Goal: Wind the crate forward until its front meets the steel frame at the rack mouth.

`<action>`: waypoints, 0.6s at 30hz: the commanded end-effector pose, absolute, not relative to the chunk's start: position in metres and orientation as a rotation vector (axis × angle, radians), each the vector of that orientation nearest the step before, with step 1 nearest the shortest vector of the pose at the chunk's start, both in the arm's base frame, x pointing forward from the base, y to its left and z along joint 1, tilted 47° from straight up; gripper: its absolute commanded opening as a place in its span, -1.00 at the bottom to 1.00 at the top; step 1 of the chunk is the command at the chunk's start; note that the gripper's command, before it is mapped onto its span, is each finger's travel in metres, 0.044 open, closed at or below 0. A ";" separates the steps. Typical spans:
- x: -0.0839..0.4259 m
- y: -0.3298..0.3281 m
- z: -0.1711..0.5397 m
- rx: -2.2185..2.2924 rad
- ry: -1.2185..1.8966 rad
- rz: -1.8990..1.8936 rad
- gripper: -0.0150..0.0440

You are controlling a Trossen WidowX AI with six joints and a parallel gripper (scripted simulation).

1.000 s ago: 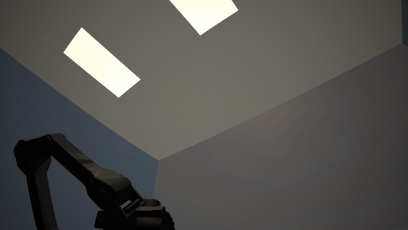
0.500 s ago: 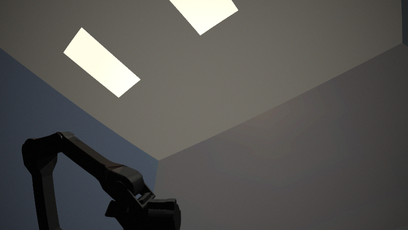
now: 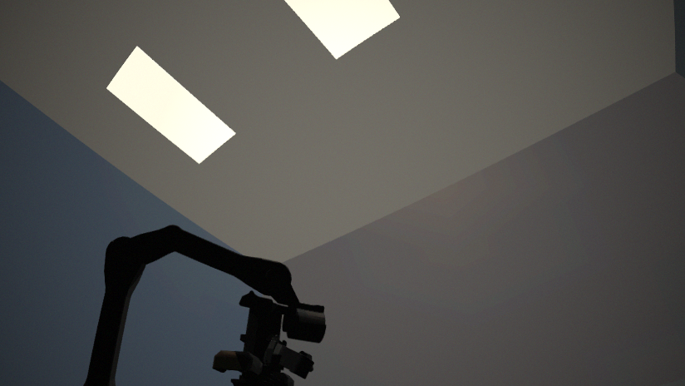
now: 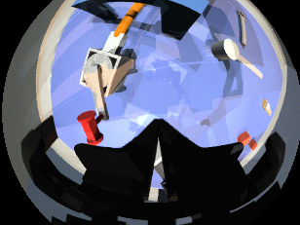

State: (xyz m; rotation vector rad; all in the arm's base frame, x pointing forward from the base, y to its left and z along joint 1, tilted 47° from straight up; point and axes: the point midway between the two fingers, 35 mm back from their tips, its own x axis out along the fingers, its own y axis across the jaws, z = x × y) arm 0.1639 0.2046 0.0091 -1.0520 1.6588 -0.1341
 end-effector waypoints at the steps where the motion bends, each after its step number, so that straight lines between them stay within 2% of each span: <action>1: 0.166 0.202 0.010 -1.106 1.591 -0.170 -0.49; 18: 0.164 0.199 0.006 -1.111 1.594 -0.164 -0.49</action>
